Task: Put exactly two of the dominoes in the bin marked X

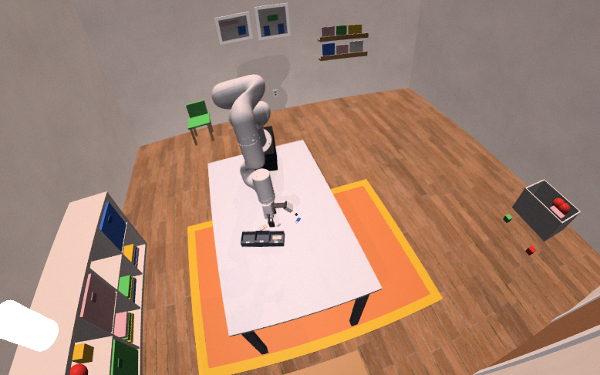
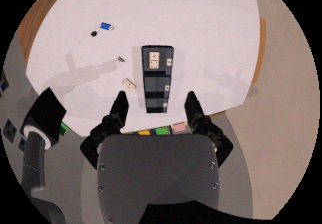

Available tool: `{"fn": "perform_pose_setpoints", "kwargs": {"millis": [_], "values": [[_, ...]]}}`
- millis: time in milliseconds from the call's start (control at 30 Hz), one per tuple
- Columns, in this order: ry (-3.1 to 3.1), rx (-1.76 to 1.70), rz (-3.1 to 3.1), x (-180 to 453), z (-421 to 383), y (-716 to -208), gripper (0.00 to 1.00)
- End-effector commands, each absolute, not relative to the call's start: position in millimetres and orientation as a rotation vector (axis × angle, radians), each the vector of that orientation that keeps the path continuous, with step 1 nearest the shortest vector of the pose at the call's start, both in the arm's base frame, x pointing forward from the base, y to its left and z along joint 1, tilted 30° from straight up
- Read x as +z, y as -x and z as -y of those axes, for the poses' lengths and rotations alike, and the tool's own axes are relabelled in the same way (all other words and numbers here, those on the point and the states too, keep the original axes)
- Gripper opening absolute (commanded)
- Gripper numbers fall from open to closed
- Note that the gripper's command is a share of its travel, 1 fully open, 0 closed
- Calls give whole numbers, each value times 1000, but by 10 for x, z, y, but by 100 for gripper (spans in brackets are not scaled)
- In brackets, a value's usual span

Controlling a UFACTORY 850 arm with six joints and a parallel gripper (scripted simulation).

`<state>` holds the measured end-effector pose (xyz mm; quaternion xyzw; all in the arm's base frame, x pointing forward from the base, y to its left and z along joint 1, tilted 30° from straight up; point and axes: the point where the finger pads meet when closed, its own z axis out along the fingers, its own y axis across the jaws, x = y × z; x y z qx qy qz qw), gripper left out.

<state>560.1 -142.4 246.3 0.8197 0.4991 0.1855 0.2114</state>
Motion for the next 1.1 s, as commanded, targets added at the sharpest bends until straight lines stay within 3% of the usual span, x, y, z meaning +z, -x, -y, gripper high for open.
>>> {"fn": "perform_pose_setpoints", "kwargs": {"millis": [0, 1067], "values": [[-2300, 444, -1385, 2618, 1393, -5523, 100], [-2300, 444, -1385, 2679, 1380, -5489, 100]]}}
